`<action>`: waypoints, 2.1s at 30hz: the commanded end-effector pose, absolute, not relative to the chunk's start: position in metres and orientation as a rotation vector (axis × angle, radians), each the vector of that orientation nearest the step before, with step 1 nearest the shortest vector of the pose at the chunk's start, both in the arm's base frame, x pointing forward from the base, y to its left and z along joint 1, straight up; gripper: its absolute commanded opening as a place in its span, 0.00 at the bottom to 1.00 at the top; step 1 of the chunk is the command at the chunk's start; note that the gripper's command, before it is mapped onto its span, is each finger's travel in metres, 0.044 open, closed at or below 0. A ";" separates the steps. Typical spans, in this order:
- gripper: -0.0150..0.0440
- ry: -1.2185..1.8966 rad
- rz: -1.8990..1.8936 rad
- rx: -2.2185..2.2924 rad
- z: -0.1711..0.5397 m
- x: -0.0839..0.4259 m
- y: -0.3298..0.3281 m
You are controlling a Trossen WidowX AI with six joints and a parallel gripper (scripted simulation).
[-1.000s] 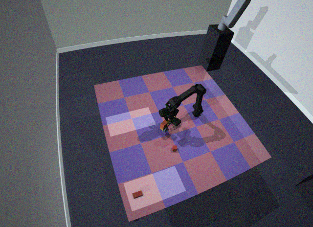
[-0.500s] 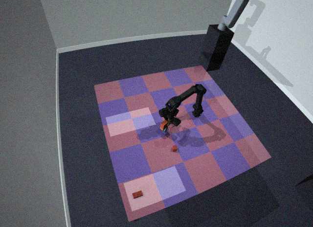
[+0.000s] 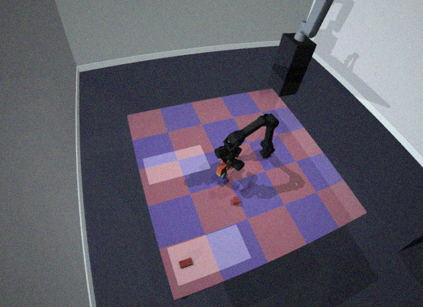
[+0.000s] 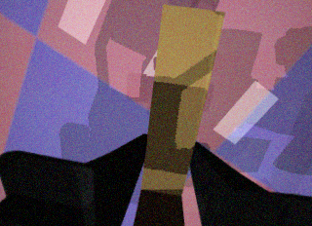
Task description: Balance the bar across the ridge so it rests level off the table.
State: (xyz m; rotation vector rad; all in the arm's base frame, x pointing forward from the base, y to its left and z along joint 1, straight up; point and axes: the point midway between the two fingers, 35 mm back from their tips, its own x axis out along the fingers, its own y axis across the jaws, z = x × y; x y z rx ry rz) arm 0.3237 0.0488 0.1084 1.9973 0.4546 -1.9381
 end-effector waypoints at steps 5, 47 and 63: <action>0.25 0.455 -1.938 1.997 0.108 0.324 0.049; 0.54 0.455 -1.938 1.997 0.108 0.324 0.049; 0.54 0.455 -1.938 1.997 0.108 0.324 0.049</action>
